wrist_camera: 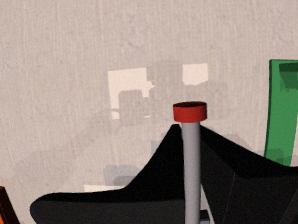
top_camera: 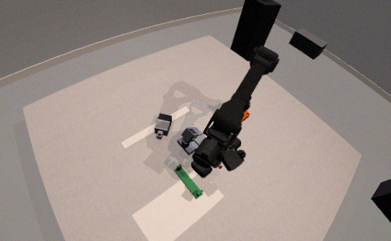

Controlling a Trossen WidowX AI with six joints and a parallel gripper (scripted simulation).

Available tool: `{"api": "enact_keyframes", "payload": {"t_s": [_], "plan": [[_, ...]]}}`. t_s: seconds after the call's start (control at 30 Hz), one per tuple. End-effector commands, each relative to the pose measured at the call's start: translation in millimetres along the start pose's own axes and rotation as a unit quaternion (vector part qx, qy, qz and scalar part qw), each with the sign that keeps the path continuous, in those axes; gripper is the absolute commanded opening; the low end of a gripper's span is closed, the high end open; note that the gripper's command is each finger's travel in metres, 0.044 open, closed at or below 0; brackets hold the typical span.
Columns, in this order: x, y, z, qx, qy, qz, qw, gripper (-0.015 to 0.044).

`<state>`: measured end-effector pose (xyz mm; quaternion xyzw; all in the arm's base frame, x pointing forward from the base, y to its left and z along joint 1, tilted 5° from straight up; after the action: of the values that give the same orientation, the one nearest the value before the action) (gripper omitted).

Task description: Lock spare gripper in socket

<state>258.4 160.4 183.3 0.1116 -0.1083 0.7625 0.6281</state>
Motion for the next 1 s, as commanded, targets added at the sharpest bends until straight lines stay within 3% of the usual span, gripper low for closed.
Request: {"api": "enact_keyframes", "payload": {"t_s": [0.0, 0.97], "plan": [[4.6, -1.7, 1.8, -0.001, 0.001, -0.001, 1.0, 0.0], [26.4, -3.1, 2.6, 0.009, 0.004, -0.004, 1.0, 0.0]]}}
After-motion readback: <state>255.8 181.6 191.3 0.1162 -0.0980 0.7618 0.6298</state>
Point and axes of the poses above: the point midway between the two fingers, 35 mm back from their tips, its own z axis back along the fingers, its own y axis across the jaws, x = y × z, the point moved 9 cm from there along z, back along the fingers, and after that the axes turned 1 degree about -z, right-handed, at the moved point
